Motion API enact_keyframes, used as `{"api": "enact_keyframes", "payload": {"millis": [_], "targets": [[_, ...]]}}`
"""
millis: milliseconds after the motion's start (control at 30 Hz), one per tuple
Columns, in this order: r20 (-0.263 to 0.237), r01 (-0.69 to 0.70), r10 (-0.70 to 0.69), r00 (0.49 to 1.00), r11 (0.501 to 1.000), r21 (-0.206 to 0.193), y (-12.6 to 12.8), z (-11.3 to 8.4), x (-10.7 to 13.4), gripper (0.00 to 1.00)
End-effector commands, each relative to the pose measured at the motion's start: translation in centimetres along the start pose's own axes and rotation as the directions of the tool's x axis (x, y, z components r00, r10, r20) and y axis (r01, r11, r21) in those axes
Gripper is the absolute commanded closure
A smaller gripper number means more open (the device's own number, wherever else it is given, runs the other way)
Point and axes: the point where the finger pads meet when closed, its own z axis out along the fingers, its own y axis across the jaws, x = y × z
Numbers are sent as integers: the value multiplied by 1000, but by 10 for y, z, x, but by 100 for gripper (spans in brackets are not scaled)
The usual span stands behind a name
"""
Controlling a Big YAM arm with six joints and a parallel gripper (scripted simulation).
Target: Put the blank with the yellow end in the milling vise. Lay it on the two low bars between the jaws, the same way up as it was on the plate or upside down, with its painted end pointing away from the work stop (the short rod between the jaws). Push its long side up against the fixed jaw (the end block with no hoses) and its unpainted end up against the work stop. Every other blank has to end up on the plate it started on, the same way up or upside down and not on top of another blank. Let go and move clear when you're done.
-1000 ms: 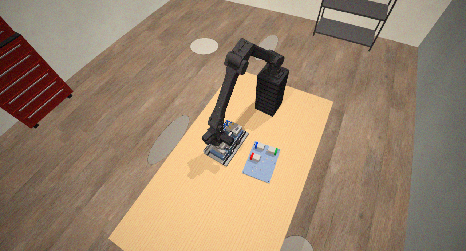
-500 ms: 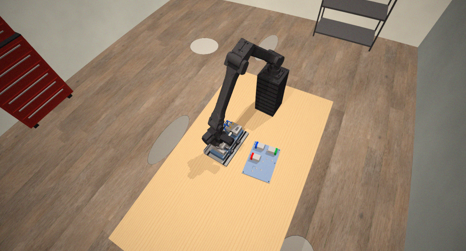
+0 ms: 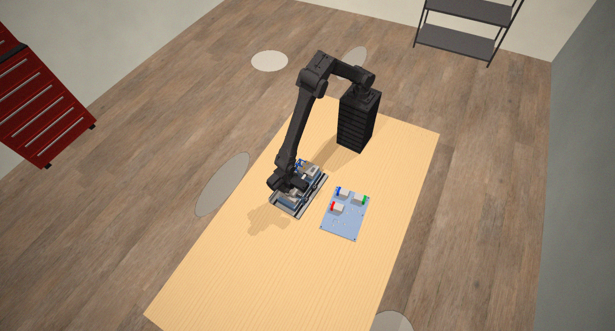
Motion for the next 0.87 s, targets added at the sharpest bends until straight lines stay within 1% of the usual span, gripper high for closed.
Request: {"api": "enact_keyframes", "payload": {"millis": [0, 333, 500, 667, 833], "targets": [[-12, -1, 2, 1000, 996, 85, -40, -29, 2, 36], [-10, -1, 2, 1000, 997, 74, -37, -31, 1, 36], [-10, -2, 2, 1000, 998, 70, -36, -37, 1, 36], [-3, -3, 3, 1000, 999, 32, -14, -36, -2, 36], [-3, -3, 3, 1000, 999, 32, -13, -47, -1, 36]]}}
